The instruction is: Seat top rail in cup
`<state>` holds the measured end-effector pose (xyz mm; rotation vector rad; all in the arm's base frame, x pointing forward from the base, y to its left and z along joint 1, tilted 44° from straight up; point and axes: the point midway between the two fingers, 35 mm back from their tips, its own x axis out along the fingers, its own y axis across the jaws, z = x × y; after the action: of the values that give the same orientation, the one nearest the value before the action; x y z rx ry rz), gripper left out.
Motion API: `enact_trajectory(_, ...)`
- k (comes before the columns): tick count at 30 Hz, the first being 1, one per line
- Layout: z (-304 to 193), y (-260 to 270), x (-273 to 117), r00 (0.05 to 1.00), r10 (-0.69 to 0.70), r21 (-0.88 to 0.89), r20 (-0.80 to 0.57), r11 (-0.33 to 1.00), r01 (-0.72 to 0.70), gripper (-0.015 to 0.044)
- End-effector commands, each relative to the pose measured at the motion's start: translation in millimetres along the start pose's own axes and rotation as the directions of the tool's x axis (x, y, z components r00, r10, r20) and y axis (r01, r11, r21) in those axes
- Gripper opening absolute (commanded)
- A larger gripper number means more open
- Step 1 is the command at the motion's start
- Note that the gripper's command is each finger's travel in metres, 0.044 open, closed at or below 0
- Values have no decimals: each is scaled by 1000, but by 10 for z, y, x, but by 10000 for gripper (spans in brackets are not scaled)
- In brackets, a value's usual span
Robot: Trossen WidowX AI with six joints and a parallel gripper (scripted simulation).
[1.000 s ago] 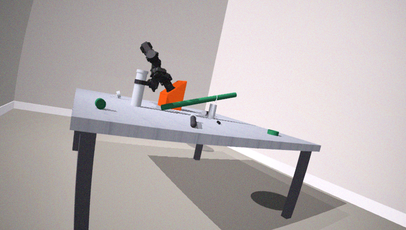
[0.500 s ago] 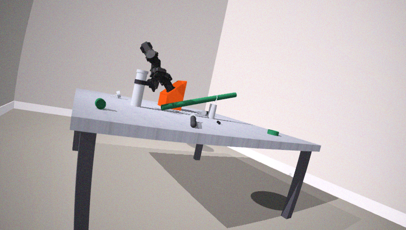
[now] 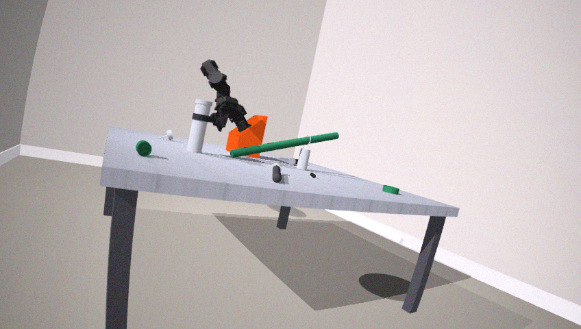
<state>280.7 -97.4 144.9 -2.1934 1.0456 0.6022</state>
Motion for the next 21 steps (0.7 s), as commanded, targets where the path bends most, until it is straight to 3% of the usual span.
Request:
enact_trajectory(1, 0, 0, 0, 1000, 0, 0, 0, 1000, 0, 79)
enact_trajectory(15, 119, -62, -85, 1000, 2, -1, 10, 1000, -2, 440)
enact_trajectory(21, 246, -123, -189, 1000, 2, -5, 16, 1000, -2, 440)
